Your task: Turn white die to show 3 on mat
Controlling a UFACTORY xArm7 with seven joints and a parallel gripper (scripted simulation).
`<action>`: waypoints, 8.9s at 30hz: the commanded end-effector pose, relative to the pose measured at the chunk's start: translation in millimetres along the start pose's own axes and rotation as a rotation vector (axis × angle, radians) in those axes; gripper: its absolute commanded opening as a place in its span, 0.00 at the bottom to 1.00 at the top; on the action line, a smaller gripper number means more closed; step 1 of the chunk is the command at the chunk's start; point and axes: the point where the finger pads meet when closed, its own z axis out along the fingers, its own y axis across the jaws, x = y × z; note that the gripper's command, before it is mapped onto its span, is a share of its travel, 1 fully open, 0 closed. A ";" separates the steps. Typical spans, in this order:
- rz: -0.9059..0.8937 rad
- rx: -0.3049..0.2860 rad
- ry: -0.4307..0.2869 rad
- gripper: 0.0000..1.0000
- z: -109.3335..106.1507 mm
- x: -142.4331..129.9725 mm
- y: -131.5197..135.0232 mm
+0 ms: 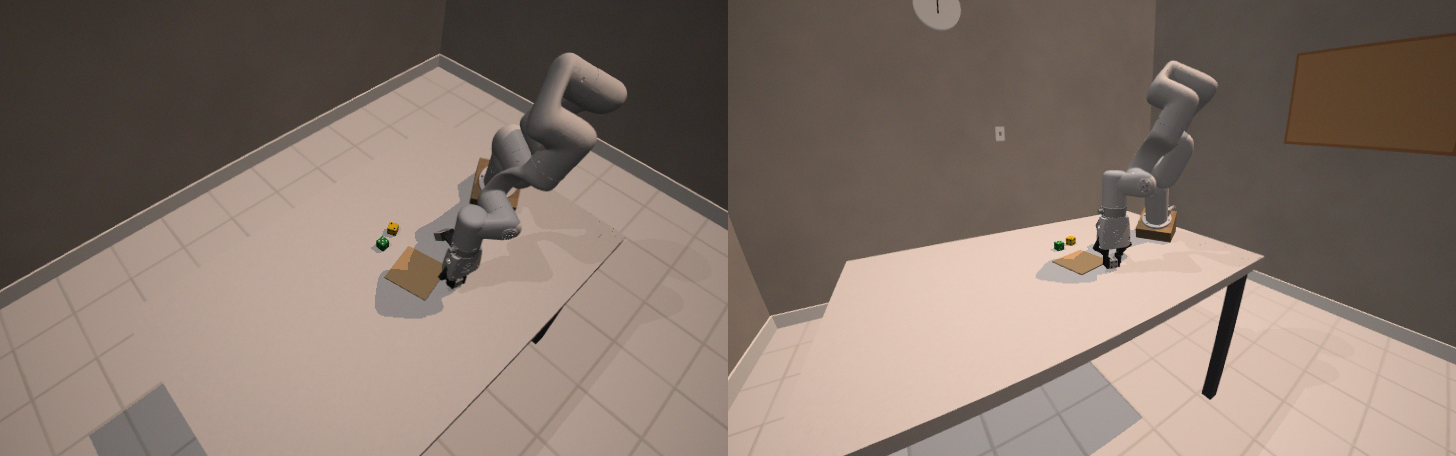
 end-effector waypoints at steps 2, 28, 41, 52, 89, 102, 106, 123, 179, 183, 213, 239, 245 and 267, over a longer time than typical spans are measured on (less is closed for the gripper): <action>0.000 0.000 0.001 0.27 -28.4 -0.1 -0.5; 0.023 0.000 0.001 0.27 -90.4 0.5 -1.1; 0.368 -0.001 0.007 0.27 -90.4 10.3 -11.1; 0.718 0.000 0.012 0.27 -90.5 20.5 -21.1; 1.856 0.007 0.014 0.27 -91.9 56.5 -52.3; 2.264 0.007 0.010 0.27 -92.9 70.6 -63.0; 2.366 0.006 0.008 0.27 -93.2 74.1 -65.6; 2.787 0.001 0.000 0.27 -94.7 89.4 -76.2; 2.799 0.001 0.000 0.27 1.0 89.2 -76.8; 2.799 0.001 0.000 0.27 1.0 89.2 -76.8; 2.799 0.001 0.000 0.27 1.0 89.2 -76.8; 2.800 0.001 0.000 0.27 1.0 88.6 -78.5; 2.800 0.001 0.000 0.27 1.0 88.6 -78.5; 2.800 0.001 0.000 0.27 4.0 88.6 -78.5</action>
